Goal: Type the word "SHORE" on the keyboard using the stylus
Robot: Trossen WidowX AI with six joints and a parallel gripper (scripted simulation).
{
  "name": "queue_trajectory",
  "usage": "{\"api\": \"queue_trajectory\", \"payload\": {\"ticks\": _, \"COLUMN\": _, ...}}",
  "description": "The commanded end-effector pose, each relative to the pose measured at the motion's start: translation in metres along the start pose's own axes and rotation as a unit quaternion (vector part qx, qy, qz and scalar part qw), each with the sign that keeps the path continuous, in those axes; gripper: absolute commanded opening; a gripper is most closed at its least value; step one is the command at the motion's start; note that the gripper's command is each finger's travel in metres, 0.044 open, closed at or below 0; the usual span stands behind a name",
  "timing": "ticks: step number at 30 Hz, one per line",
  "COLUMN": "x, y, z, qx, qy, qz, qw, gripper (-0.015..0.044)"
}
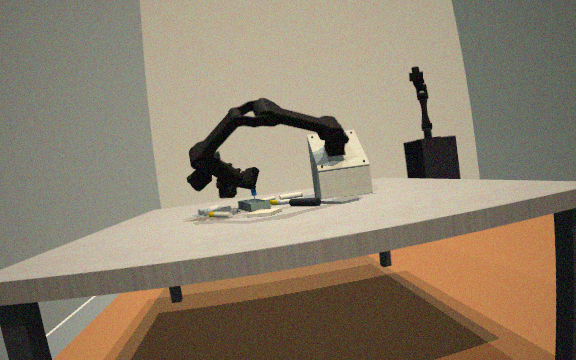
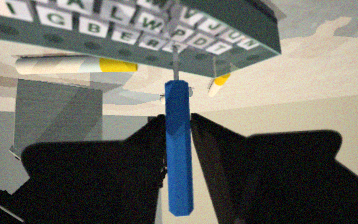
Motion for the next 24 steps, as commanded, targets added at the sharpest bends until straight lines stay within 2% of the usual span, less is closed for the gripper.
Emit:
{"api": "queue_trajectory", "payload": {"ticks": 1, "x": 0.006, "y": -0.002, "z": 0.009, "qx": -0.001, "qy": -0.001, "qz": -0.001, "qw": 1.000, "gripper": 0.0081}}
{"api": "queue_trajectory", "payload": {"ticks": 5, "x": 0.017, "y": -0.006, "z": 0.030, "qx": -0.001, "qy": -0.001, "qz": -0.001, "qw": 1.000, "gripper": 0.0081}}
{"api": "queue_trajectory", "payload": {"ticks": 10, "x": 0.017, "y": -0.008, "z": 0.030, "qx": -0.006, "qy": -0.006, "qz": -0.001, "qw": 1.000, "gripper": 0.0084}}
{"api": "queue_trajectory", "payload": {"ticks": 24, "x": 0.046, "y": 0.046, "z": 0.035, "qx": 0.057, "qy": -0.026, "qz": 0.103, "qw": 0.993, "gripper": 0.0000}}
Point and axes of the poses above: the point midway between the two fingers, 35 mm back from their tips, its own x axis back along the fingers, its own y axis across the jaws, z = x × y, the point moved 9 cm from there along x, back along the fingers, and after that the axes turned 14 degrees about -x, right-handed, at the moved point
